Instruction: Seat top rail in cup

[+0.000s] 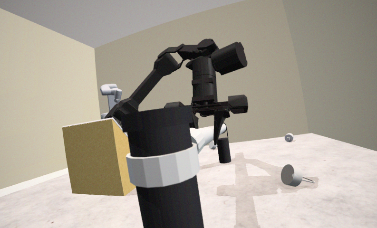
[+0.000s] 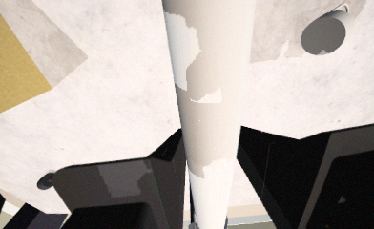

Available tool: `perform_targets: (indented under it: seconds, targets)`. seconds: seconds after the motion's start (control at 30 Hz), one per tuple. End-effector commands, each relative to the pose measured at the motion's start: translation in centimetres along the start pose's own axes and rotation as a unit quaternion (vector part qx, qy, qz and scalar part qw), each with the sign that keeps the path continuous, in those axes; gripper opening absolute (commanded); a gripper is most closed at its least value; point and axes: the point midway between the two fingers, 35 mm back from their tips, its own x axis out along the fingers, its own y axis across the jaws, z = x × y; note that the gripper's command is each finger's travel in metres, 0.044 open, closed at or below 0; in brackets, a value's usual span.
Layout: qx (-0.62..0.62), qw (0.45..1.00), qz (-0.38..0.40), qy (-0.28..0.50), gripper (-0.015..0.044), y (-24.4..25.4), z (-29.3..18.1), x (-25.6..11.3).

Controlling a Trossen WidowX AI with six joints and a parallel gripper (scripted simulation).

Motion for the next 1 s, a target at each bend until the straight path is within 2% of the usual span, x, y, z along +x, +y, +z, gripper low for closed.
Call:
perform_targets:
  seconds: [0.0,0.93,0.97]
  targets:
    - [0.004,1.000,-0.008,0.013,0.0000,-0.2,-1.2,-0.4]
    - [0.004,1.000,-0.008,0.013,0.0000,0.2,-3.1,-0.1]
    - [0.000,1.000,-0.002,0.001,0.0000,0.2,-1.9,0.6]
